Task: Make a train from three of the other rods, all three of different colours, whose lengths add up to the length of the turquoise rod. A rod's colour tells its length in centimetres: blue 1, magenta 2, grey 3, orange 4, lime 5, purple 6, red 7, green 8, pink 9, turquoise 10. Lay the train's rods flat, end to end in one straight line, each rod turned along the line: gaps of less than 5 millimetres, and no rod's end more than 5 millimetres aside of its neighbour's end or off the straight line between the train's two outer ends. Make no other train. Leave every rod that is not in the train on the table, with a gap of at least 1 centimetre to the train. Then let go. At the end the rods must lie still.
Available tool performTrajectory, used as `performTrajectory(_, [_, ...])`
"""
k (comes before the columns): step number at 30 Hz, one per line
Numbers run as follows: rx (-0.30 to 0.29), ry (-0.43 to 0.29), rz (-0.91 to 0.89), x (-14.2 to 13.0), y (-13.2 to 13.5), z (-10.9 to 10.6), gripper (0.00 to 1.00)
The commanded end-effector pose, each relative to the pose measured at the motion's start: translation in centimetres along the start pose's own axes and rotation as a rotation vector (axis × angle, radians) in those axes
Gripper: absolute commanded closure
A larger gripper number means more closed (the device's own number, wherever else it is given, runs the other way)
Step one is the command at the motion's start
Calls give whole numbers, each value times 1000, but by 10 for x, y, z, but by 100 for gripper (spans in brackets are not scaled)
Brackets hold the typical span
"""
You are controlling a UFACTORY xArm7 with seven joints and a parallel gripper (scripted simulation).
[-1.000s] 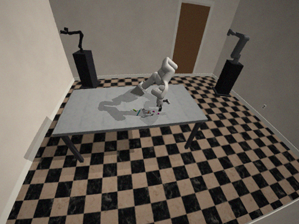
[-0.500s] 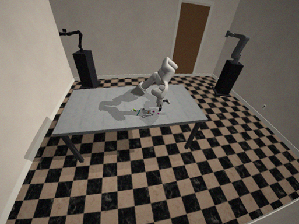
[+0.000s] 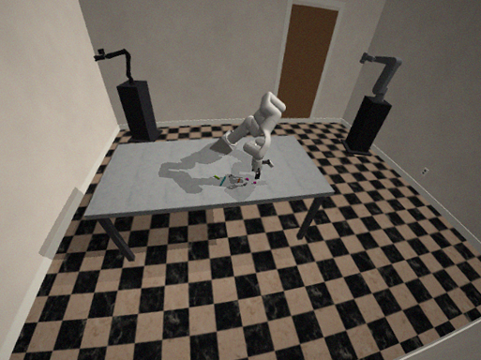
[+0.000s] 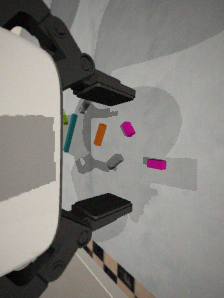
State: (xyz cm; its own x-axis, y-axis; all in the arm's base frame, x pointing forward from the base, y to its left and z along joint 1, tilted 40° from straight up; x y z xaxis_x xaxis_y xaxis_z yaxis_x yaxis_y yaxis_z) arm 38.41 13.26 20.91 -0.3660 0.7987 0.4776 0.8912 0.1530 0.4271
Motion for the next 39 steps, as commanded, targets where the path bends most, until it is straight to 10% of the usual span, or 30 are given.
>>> performTrajectory(1, [-2, -1, 1, -1, 1, -1, 0])
performTrajectory(22, [-1, -2, -23, -4, -3, -1, 0])
performTrajectory(39, [8, -5, -531, -54, -87, -1, 0])
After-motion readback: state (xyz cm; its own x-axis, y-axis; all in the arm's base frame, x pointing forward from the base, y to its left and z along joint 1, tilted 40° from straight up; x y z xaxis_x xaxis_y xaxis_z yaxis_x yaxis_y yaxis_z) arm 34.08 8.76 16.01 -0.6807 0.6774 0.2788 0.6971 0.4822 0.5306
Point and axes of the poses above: the point where the finger pads meet when closed, its own z axis out along the fingers, its own y axis across the jaws, x = y × z, the point moved 1 cm from there along -z, back along the fingers, and after that the axes turned 7 degrees about -z, right-handed, at the moved point
